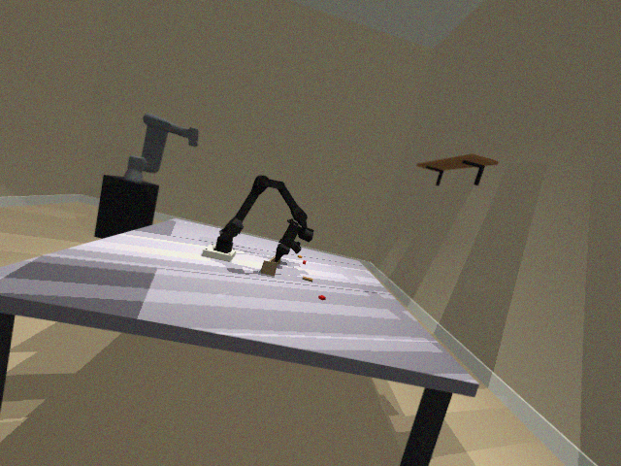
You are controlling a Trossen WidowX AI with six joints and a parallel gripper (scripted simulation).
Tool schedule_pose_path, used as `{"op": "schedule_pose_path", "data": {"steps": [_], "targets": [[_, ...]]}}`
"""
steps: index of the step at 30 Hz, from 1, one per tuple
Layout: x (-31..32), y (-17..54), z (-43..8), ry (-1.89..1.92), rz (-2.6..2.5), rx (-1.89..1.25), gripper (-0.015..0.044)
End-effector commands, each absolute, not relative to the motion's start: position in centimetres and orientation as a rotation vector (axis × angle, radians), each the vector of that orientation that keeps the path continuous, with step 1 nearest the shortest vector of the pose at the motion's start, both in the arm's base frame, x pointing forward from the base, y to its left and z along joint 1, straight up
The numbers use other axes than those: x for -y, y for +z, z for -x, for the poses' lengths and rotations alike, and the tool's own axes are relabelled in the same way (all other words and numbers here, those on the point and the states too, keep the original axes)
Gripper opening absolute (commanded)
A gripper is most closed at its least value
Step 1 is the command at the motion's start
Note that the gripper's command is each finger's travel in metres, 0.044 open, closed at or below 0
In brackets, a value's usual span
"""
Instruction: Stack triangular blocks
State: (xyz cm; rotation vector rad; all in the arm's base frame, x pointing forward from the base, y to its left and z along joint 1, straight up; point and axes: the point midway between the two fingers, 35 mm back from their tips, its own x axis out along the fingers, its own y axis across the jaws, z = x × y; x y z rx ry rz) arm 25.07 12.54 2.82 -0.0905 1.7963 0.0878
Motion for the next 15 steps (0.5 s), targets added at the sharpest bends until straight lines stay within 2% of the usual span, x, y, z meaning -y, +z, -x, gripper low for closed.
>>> {"op": "schedule_pose_path", "data": {"steps": [1, 15], "targets": [[-12.4, 3.3, -24.5, 0.088, 0.084, -1.685, 0.0000], [-12.2, 4.3, -22.2, 0.097, 0.063, -1.327, 0.0000]]}}
